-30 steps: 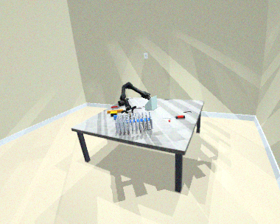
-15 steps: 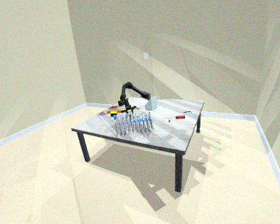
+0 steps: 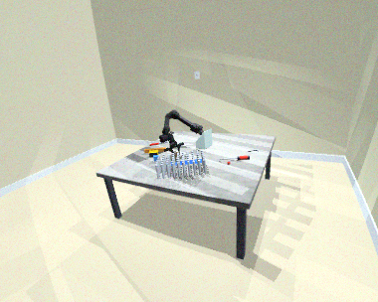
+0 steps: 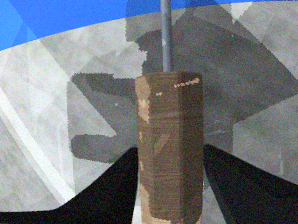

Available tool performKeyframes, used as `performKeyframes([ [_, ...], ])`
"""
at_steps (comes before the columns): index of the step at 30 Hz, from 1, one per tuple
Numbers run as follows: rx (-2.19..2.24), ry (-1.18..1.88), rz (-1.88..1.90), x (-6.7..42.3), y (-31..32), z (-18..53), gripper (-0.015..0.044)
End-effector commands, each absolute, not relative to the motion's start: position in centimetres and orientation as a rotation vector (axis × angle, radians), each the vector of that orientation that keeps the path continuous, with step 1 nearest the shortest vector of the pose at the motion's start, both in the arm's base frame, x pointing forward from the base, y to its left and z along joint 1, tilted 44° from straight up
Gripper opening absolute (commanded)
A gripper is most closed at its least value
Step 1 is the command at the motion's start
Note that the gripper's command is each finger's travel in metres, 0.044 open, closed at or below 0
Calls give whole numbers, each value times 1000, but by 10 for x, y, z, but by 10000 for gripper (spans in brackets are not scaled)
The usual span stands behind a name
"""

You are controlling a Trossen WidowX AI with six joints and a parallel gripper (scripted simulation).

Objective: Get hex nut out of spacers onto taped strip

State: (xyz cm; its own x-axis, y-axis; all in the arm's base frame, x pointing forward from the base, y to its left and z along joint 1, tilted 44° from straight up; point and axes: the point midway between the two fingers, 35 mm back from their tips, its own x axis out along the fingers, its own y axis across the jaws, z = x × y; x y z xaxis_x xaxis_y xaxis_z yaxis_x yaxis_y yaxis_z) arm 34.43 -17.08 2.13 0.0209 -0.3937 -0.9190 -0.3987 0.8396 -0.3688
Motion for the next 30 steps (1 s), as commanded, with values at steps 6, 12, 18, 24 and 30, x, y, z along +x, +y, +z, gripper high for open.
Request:
performKeyframes([
  [6,-643,1585,7,338,-172,24,0],
  [12,-644,1585,7,334,-173,26,0],
  [18,-644,1585,7,330,-175,28,0],
  [24,-644,1586,7,326,-176,29,0],
  [30,-644,1586,7,322,-177,31,0],
])
